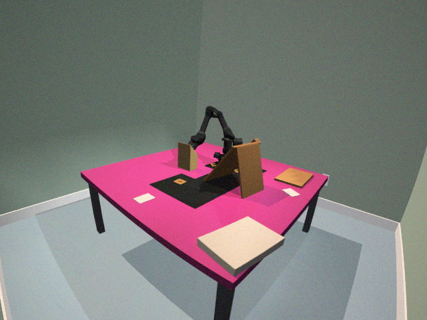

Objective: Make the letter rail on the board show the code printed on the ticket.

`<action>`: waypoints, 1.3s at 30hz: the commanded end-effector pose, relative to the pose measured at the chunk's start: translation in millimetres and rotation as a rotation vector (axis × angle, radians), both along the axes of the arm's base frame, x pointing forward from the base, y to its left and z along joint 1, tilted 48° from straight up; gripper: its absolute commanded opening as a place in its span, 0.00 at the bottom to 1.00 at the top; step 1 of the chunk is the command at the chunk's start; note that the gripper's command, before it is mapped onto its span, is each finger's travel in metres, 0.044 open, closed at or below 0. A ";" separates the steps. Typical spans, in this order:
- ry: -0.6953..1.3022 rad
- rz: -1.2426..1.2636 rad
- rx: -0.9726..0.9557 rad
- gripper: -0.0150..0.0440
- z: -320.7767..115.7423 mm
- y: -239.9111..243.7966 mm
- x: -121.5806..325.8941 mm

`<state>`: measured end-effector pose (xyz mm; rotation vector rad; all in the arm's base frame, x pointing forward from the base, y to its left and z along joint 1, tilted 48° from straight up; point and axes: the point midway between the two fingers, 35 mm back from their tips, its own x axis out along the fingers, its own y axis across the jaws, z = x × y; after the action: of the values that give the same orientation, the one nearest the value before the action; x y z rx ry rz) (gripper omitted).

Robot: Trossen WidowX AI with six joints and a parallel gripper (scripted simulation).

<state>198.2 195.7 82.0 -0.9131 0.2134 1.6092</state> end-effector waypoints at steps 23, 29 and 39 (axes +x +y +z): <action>0.010 -0.004 -0.007 0.61 -3.8 0.5 -1.0; 0.010 -0.004 -0.007 0.34 -1.4 -3.1 -2.1; 0.010 -0.004 -0.007 0.25 -0.2 -9.0 -2.6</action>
<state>195.5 188.1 79.6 -0.9082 0.2381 1.6109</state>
